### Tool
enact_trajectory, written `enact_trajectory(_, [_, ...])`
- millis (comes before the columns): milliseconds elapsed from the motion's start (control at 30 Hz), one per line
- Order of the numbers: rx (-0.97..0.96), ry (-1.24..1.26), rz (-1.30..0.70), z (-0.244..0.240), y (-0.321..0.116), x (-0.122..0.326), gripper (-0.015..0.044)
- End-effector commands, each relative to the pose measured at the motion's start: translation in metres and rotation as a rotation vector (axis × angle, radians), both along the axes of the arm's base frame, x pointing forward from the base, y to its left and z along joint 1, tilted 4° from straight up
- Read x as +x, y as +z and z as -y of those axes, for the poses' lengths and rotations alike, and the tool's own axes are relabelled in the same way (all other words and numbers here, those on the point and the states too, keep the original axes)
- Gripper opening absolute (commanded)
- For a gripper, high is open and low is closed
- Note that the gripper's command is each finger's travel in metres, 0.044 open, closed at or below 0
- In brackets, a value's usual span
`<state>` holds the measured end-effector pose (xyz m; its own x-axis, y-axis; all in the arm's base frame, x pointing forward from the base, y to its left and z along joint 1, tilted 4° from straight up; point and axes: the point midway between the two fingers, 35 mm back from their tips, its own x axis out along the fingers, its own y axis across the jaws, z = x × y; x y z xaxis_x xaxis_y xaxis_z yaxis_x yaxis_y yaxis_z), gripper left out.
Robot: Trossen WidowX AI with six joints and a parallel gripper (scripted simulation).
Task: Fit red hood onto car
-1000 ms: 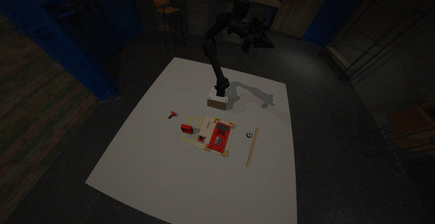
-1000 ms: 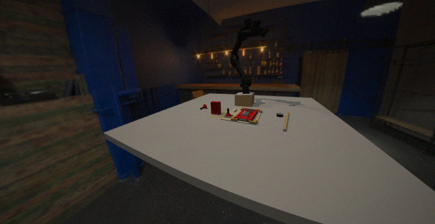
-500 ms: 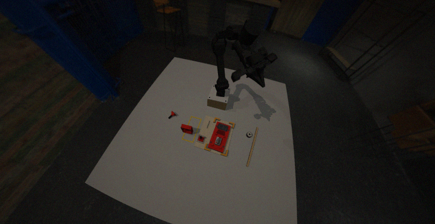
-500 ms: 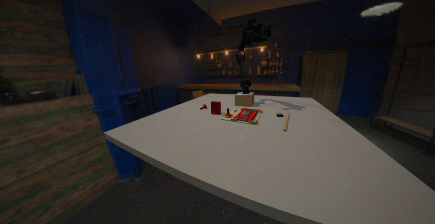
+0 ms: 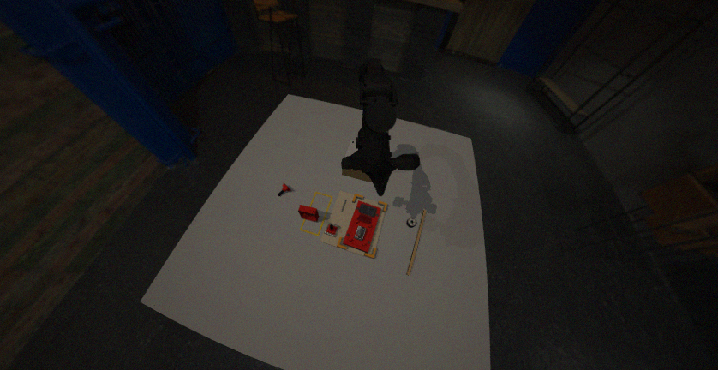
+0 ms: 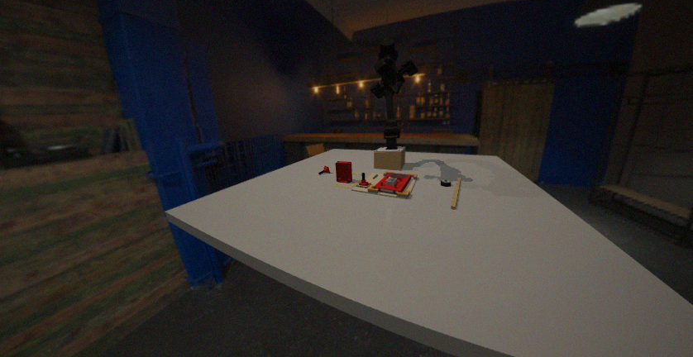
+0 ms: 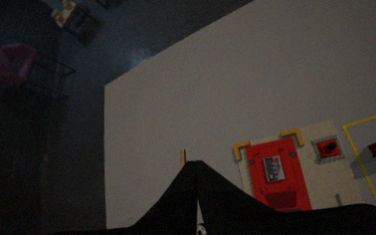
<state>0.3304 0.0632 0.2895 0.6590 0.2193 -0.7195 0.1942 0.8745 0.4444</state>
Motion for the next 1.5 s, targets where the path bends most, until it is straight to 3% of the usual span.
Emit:
enact_trajectory(0, [0.017,-0.157,-0.105,0.032,-0.032,0.012,0.0000])
enact_trajectory(500, [0.124,-0.688,-0.416,0.139,-0.132,0.010,0.0000])
enact_trajectory(900, [0.175,-1.182,-0.732,0.229,-0.225,-0.053,0.0000])
enact_trajectory(1467, [0.178,-1.209,-0.750,0.236,-0.275,-0.058,0.0000])
